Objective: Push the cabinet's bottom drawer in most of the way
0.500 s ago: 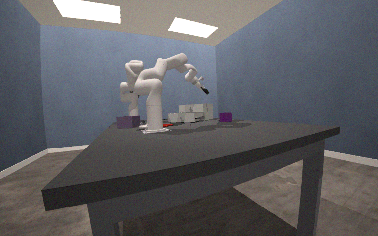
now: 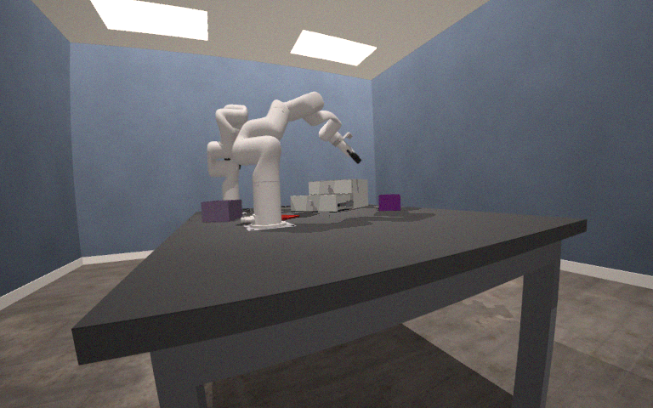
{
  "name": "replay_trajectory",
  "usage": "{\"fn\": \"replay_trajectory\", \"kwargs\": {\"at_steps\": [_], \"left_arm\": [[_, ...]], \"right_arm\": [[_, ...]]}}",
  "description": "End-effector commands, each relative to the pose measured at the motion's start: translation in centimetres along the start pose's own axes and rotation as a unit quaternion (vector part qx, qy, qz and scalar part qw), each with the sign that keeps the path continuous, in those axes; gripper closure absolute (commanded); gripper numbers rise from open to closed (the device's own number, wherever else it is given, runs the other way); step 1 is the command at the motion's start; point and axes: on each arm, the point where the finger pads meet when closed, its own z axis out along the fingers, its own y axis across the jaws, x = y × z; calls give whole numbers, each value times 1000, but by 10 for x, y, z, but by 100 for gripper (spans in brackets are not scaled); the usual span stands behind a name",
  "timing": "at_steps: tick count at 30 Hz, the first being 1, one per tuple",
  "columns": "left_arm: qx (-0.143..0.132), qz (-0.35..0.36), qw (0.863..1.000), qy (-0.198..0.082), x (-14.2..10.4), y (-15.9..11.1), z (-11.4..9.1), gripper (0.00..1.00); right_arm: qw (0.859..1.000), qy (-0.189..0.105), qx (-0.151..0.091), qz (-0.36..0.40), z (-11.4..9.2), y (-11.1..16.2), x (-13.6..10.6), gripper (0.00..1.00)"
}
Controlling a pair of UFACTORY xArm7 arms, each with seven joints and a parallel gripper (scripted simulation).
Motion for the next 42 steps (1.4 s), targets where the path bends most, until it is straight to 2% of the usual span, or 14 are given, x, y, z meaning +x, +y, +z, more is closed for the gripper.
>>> {"fn": "replay_trajectory", "kwargs": {"at_steps": [1,6,10,14,17,19,22,28,34,36,37,42], "left_arm": [[-1,0,1000,1,0,0,-1,0],[-2,2,1000,2,-1,2,-2,0],[-10,15,1000,7,-10,15,-8,0],[-27,47,998,18,-34,42,-22,0],[-46,84,995,30,-66,71,-38,0],[-46,84,995,30,-66,71,-38,0],[-69,133,988,44,-105,99,-53,0],[-87,176,979,54,-156,128,-69,0],[-102,215,969,63,-200,146,-79,0],[-102,215,969,63,-200,146,-79,0],[-108,232,964,66,-219,152,-82,0],[-115,256,957,70,-247,159,-86,0]], "right_arm": [[1000,1,1,1,-1,-1,1,0],[1000,1,0,1,-1,0,2,0],[1000,1,-5,2,3,6,9,0],[1000,0,-18,6,12,21,25,0],[999,0,-34,10,22,40,44,0],[999,0,-34,10,22,40,44,0],[998,-2,-56,15,35,68,69,0],[993,-10,-111,32,55,128,115,0],[989,-16,-140,42,69,186,155,0],[989,-16,-140,42,69,186,155,0],[987,-20,-152,46,74,212,171,0],[983,-26,-174,55,78,250,193,0]]}}
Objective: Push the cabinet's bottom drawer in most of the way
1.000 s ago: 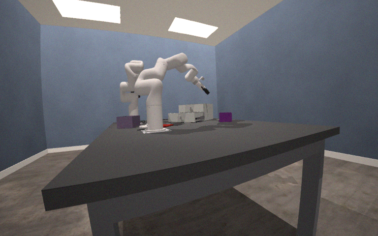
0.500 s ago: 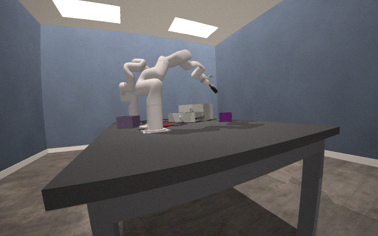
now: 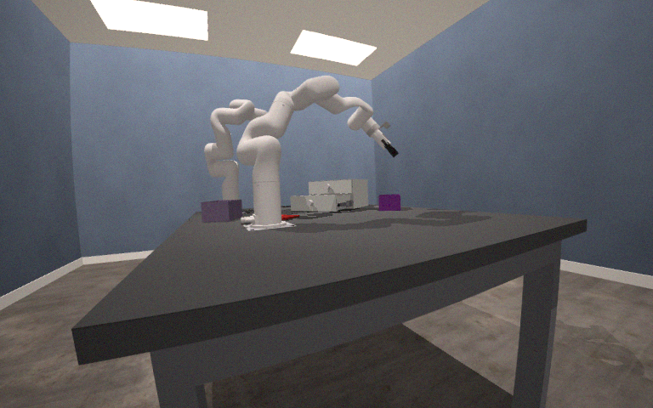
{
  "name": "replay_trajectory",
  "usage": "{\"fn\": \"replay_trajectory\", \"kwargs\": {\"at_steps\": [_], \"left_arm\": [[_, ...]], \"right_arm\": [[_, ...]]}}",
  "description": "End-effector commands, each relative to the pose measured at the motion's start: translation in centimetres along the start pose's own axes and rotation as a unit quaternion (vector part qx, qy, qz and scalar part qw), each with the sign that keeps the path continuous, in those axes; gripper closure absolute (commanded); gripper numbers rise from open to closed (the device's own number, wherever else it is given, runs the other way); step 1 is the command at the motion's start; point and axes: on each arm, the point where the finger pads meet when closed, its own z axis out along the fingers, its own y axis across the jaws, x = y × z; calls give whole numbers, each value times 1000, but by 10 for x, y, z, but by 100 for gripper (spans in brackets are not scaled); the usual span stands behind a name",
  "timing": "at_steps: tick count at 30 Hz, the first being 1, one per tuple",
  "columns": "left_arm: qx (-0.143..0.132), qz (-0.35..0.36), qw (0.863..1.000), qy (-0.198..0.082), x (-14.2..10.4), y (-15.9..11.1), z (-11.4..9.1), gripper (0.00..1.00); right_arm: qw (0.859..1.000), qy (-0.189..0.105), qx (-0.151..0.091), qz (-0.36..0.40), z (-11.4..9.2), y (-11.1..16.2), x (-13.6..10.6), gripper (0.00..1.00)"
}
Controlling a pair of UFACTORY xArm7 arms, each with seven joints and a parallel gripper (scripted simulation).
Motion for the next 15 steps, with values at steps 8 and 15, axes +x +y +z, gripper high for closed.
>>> {"fn": "replay_trajectory", "kwargs": {"at_steps": [8,15], "left_arm": [[-21,58,998,10,-50,48,-10,0],[-26,75,997,12,-67,60,-12,0]], "right_arm": [[999,-17,-48,19,31,81,59,0],[997,-24,-64,26,40,110,76,0]]}}
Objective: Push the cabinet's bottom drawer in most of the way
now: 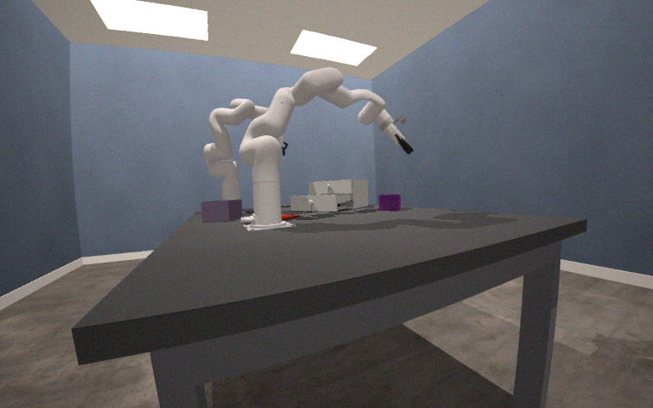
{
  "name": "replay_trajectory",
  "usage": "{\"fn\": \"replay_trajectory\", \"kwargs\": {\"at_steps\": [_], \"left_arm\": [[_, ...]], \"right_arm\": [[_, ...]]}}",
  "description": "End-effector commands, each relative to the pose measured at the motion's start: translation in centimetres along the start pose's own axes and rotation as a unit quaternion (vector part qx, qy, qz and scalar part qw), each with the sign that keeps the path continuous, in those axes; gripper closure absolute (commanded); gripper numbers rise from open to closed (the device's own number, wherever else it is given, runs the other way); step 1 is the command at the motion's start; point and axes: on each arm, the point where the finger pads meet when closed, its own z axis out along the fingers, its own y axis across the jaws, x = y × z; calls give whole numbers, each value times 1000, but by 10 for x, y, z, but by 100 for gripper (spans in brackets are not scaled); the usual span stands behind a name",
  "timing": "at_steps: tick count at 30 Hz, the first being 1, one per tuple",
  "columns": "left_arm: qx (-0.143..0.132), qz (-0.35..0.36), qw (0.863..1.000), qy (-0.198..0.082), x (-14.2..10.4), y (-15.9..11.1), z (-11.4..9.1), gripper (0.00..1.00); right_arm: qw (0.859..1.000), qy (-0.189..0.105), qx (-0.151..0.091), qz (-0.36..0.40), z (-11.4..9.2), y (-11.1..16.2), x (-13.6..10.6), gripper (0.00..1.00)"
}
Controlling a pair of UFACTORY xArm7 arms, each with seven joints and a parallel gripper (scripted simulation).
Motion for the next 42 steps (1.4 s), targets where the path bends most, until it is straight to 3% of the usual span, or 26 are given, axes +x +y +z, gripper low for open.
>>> {"fn": "replay_trajectory", "kwargs": {"at_steps": [1,30,42], "left_arm": [[-6,16,1000,3,-14,14,-3,0],[-27,96,995,9,-91,68,-7,0],[-35,135,990,10,-135,90,-6,0]], "right_arm": [[1000,-5,-12,6,8,23,17,0],[998,-28,-55,27,32,103,59,0],[996,-41,-75,38,41,147,77,0]]}}
